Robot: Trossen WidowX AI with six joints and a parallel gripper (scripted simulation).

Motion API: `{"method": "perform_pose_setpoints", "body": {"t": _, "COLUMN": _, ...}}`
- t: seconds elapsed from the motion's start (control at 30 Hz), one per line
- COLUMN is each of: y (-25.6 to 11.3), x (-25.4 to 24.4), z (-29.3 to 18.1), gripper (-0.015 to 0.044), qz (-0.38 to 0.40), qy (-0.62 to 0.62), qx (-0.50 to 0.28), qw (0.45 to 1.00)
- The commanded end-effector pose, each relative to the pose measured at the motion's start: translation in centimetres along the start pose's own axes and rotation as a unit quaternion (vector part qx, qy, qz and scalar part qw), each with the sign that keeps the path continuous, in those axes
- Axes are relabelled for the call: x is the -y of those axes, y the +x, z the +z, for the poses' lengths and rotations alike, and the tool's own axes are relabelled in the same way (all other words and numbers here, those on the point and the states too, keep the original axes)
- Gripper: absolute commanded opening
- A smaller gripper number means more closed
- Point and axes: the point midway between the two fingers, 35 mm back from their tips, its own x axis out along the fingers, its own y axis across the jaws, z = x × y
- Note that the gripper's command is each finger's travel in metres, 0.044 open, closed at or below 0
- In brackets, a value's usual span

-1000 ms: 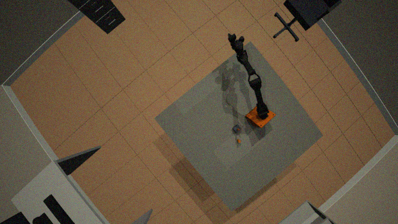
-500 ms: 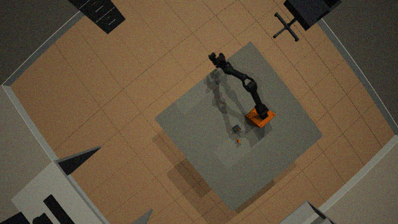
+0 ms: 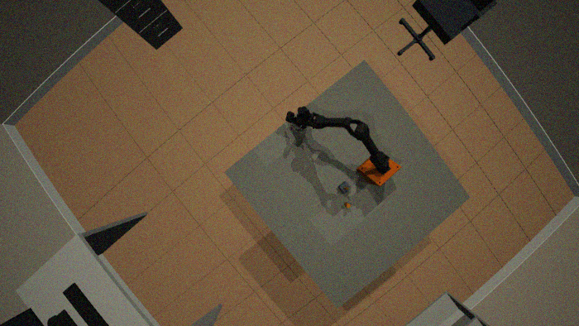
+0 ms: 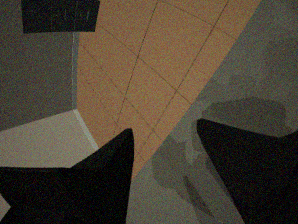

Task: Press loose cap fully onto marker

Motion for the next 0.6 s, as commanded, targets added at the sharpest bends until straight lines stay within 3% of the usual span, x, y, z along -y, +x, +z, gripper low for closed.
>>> {"method": "perform_pose_setpoints", "body": {"t": 0.0, "y": -0.1, "x": 0.2, "z": -5.2, "gripper": 0.0237, "qz": -0.015, "qy": -0.016, "qx": -0.046, "qw": 0.999}}
{"method": "perform_pose_setpoints", "body": {"t": 0.3, "y": -2.0, "x": 2.2, "z": -18.2, "gripper": 0.0237, "qz": -0.068, "qy": -0.065, "qx": -0.158, "qw": 0.983}}
{"method": "perform_pose_setpoints", "body": {"t": 0.57, "y": -7.7, "x": 6.5, "z": -31.1, "gripper": 0.0237, "qz": -0.136, "qy": -0.187, "qx": -0.277, "qw": 0.933}}
